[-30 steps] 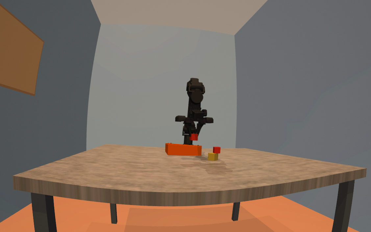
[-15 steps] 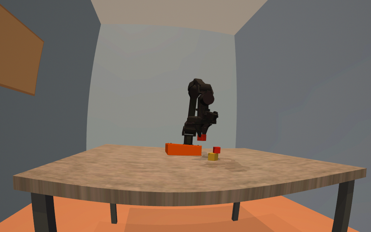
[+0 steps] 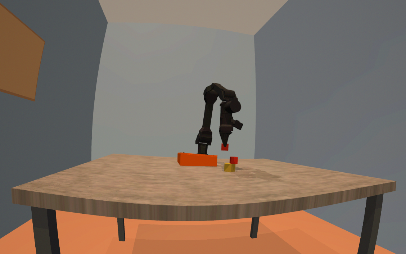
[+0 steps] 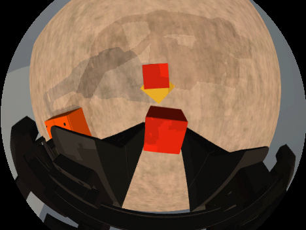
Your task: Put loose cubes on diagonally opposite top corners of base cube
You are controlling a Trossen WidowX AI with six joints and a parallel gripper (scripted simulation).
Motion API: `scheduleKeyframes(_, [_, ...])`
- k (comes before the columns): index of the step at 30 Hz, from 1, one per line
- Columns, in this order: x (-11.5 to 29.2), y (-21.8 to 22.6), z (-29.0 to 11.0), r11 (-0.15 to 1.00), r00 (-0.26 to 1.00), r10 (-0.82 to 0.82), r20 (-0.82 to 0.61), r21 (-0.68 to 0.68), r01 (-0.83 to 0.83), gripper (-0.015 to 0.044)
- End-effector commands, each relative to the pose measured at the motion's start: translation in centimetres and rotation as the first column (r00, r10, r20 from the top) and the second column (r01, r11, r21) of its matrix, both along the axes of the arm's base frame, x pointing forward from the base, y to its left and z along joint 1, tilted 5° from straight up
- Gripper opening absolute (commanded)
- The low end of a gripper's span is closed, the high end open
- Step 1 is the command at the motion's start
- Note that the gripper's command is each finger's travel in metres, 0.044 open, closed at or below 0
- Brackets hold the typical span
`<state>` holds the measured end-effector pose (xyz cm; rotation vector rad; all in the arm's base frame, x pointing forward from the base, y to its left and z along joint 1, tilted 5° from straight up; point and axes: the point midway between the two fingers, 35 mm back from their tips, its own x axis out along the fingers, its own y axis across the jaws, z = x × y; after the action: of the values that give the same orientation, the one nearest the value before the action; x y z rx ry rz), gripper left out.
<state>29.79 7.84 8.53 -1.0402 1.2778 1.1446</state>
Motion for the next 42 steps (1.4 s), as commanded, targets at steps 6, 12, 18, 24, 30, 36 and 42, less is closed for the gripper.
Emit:
scheduleKeyframes(6, [-0.7, 0.9, -0.1, 0.991, 0.991, 0.137, 0.002, 0.008, -0.137, 0.0105])
scheduleKeyframes(12, [-0.8, 1.0, -1.5, 0.988, 0.988, 0.155, 0.004, -0.001, -0.155, 0.0105])
scheduleKeyframes(18, [-1.1, 1.2, -3.1, 0.984, 0.984, 0.177, 0.005, -0.012, -0.177, 0.0105])
scheduleKeyframes(24, [-1.1, 1.2, -3.1, 0.984, 0.984, 0.177, 0.005, -0.012, -0.177, 0.0105])
scheduleKeyframes(30, [-1.1, 1.2, -3.1, 0.984, 0.984, 0.177, 0.005, -0.012, -0.177, 0.0105])
scheduleKeyframes(36, [-1.0, 1.2, -4.3, 0.987, 0.987, 0.162, 0.004, -0.003, -0.162, 0.0105])
scheduleKeyframes(42, [-1.0, 1.3, -5.8, 0.990, 0.990, 0.143, 0.003, 0.008, -0.143, 0.0105])
